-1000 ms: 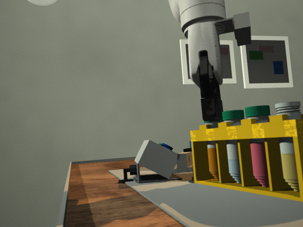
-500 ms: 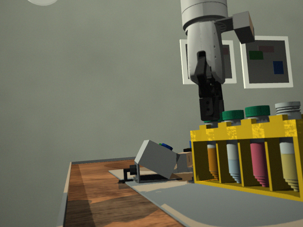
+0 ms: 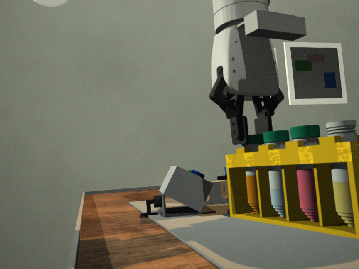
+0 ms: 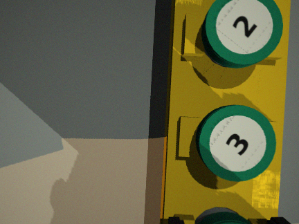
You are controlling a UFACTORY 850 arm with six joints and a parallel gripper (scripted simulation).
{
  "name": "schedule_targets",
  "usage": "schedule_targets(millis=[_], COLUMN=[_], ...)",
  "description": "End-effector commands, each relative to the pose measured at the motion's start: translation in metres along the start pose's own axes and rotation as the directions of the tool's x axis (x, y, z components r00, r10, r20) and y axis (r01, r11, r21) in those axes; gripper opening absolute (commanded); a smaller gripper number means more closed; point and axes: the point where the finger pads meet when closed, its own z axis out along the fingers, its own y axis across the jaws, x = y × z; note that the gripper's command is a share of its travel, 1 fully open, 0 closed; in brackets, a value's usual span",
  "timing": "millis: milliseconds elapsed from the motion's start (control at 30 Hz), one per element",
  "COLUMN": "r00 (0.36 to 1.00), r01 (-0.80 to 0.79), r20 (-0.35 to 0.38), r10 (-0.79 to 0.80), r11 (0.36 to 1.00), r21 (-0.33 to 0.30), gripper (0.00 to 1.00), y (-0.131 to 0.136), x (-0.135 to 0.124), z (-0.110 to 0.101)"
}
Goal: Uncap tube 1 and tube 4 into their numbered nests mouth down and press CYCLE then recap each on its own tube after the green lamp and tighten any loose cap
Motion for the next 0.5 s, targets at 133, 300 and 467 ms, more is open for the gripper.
schedule_targets(millis=[133, 300, 467], r00=[0.907, 0.824, 0.719], r01=[-0.422, -0.566, -0.695], r20=[-0.010, -0.012, -0.014], r10=[0.421, 0.566, 0.695], r11=[0.907, 0.824, 0.719], r21=[-0.014, -0.013, -0.010], gripper=[0.46, 0.46, 0.46], y=[0.0008, 0.0008, 0.0008], x=[-0.0003, -0.0003, -0.0004], z=[-0.0004, -0.0004, -0.0004])
